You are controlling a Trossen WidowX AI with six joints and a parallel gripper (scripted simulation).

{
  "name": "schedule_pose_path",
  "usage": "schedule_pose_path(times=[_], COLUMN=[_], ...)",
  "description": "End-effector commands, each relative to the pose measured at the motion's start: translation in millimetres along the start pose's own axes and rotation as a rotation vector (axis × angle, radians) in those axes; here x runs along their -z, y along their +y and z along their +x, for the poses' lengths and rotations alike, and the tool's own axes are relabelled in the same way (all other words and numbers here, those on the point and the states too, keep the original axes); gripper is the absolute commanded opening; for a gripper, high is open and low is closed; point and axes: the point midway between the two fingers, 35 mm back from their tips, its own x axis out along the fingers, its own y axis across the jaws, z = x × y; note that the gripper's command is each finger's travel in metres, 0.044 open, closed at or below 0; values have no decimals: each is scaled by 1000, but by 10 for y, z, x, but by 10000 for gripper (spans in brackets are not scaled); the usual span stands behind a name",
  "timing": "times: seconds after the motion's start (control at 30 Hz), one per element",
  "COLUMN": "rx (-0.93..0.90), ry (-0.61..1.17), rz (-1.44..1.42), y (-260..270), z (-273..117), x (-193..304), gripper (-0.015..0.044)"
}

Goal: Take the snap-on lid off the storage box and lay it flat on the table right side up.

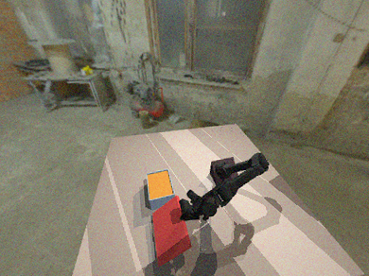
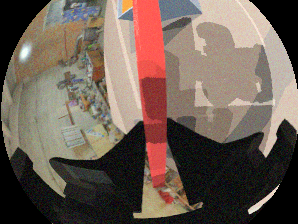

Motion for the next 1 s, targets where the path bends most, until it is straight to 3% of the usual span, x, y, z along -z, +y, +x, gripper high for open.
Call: schedule_pose_path(times=[0.0,0.97], rx=[-10,-10], ry=[-5,-4], rz=[7,8], y=[-8,-183], z=[27,175], x=[-12,-10], gripper=[0,0])
